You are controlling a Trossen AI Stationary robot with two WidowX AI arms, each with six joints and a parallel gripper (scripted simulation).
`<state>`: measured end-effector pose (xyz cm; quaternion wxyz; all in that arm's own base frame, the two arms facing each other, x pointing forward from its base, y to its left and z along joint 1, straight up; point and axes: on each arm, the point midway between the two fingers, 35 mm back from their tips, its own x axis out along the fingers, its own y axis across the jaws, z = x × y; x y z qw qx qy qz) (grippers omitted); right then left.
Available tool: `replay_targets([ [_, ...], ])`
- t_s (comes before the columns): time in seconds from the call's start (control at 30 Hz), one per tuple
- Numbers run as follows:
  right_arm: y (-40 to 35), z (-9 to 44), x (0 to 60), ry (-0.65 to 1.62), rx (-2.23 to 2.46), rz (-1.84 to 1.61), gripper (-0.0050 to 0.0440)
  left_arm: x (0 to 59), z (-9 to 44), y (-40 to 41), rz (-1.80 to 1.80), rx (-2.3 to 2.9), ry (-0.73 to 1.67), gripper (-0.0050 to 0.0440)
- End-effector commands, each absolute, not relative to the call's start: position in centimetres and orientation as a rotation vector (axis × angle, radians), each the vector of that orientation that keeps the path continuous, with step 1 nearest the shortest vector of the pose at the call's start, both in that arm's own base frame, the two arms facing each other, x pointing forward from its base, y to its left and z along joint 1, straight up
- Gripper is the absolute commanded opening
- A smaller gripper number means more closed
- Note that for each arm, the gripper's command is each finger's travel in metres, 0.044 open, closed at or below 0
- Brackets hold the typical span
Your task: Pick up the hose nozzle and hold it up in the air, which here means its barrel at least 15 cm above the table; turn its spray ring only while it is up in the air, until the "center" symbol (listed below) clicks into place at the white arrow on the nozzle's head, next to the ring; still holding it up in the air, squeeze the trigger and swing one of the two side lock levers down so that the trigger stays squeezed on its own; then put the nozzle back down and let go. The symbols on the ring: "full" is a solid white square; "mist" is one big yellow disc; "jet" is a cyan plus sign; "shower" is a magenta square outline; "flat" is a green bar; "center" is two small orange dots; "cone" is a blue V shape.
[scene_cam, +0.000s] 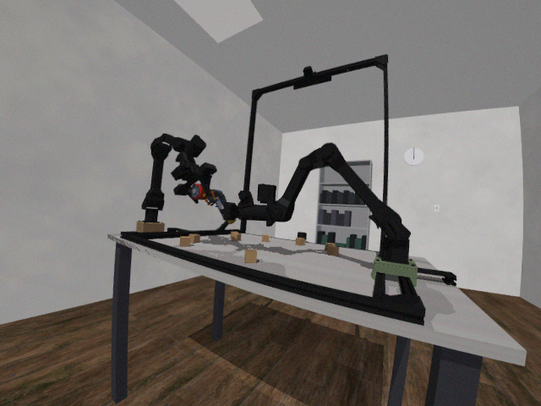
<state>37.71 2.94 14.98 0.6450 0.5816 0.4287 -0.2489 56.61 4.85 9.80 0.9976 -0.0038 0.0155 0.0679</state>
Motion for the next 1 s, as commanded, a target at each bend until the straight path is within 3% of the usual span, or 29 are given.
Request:
replay_targets([
  [0.0, 2.9, 15.0, 37.7, 0.971, 1.326, -0.56, 0.0072, 56.8, 10.8, 4.9, 0.139, 0.0, 0.0, 0.0],
  [0.1, 2.9, 15.0, 37.7, 0.971, 1.326, -0.56, 0.0144, 56.8, 10.8, 4.9, 0.139, 0.0, 0.0, 0.0],
  [0.17, 2.9, 15.0, 37.7, 0.971, 1.326, -0.56, 0.0144, 56.8, 10.8, 4.9, 0.139, 0.0, 0.0, 0.0],
  [0.53, 2.9, 15.0, 37.7, 0.971, 1.326, -0.56, 0.04, 56.8, 10.8, 4.9, 0.139, 0.0, 0.0, 0.0],
  [0.97, 2.7, 16.3, 37.3, 0.971, 1.326, -0.56, 0.04, 56.8, 10.8, 4.9, 0.139, 0.0, 0.0, 0.0],
])
